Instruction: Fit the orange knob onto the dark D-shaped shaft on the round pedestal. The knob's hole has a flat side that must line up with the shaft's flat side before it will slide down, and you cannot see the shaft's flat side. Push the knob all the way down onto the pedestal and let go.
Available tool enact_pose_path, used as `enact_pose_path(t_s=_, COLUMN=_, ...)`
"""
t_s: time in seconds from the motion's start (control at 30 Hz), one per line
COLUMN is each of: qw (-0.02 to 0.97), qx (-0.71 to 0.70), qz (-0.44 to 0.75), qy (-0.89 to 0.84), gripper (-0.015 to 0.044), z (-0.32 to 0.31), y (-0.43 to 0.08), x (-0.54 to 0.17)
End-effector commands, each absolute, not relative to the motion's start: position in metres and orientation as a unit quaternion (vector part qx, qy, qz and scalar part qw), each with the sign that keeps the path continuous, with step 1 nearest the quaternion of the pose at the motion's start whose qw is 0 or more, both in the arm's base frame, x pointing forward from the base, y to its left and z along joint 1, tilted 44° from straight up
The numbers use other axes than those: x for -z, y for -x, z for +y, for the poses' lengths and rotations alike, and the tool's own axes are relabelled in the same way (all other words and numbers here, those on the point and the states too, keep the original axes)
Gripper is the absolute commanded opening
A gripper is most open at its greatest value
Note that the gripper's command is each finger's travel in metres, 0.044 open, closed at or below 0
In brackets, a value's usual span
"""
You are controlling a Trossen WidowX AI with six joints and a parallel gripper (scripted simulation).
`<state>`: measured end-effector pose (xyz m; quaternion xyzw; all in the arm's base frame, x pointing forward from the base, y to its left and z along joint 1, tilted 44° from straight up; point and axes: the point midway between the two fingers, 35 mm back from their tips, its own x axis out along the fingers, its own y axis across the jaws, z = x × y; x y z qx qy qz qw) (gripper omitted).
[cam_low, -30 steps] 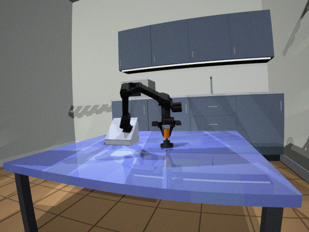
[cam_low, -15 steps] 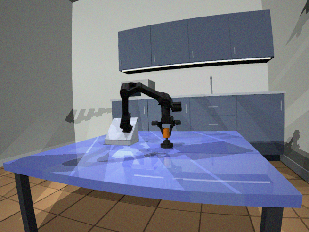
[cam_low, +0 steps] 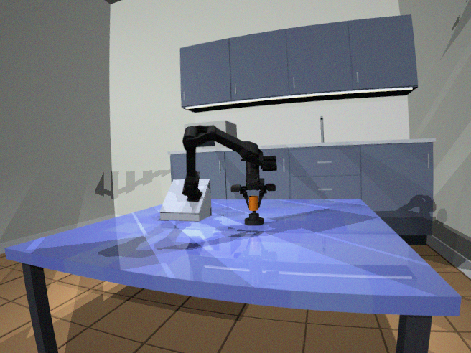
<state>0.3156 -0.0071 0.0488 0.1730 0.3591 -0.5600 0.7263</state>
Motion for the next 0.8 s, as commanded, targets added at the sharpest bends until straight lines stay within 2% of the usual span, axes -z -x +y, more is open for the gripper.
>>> enact_pose_path(t_s=0.0, qw=0.727, qx=0.558, qz=0.361, qy=-0.172, gripper=0.0, z=-0.006, y=-0.315, x=-0.048)
enact_pose_path(t_s=0.77, qw=0.724, qx=0.562, qz=0.359, qy=-0.177, gripper=0.0, z=-0.018, y=-0.318, x=-0.039)
